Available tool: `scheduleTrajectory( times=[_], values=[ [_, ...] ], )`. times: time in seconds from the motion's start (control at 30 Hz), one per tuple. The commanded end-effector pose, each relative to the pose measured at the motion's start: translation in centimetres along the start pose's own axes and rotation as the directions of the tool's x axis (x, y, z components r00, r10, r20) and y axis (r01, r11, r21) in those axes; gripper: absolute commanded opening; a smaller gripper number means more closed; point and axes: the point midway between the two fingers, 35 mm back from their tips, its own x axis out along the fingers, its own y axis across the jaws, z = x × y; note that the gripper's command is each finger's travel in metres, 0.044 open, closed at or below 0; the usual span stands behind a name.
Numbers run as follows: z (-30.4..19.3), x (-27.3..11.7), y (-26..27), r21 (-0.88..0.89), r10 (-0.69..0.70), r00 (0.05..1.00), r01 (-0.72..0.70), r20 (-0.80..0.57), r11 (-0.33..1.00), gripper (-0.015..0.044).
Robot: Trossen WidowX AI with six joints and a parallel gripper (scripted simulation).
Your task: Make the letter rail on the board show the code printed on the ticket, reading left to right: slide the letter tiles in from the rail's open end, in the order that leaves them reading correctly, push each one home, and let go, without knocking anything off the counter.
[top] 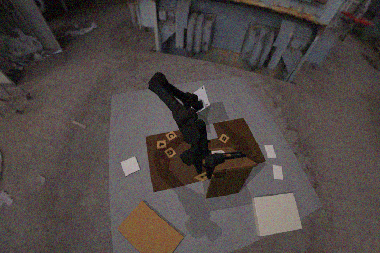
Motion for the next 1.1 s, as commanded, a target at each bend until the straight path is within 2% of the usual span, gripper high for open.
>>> scheduleTrajectory(
  times=[0.0,0.5,1.07],
  values=[
    [-1.9,-0.8,3.2,-0.014,0.07,0.997,-0.071,-0.018,0.997,0.0],
    [-13.8,-0.8,6.7,-0.247,0.031,0.994,-0.056,-0.104,0.967,0.0],
    [-26.0,-1.5,6.3,-0.533,-0.042,0.994,-0.018,-0.101,0.846,0.0]
  ],
)
